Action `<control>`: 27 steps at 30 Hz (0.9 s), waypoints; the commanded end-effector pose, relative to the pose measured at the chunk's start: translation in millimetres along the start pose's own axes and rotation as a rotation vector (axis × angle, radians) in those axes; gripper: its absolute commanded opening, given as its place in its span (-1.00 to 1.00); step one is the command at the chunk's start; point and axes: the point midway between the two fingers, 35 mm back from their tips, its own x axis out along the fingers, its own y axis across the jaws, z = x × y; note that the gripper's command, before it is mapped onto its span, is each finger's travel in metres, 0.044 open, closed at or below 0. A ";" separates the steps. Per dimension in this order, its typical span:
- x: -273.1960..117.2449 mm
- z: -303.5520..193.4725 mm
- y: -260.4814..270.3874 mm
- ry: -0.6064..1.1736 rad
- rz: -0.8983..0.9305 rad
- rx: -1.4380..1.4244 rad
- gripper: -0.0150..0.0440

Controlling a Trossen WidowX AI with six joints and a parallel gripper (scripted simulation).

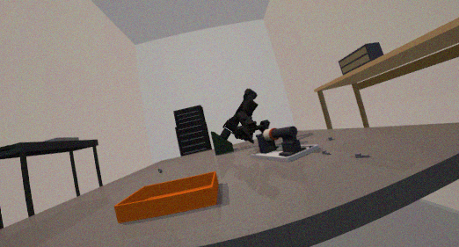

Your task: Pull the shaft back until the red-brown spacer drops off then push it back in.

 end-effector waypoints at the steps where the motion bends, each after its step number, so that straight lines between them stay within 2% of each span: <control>1: 3.5 -1.8 0.6 0.004 0.002 0.001 1.00; 19: 3.5 -1.8 0.6 0.004 0.002 0.001 1.00; 27: 3.2 -0.9 0.2 0.000 0.000 0.000 0.29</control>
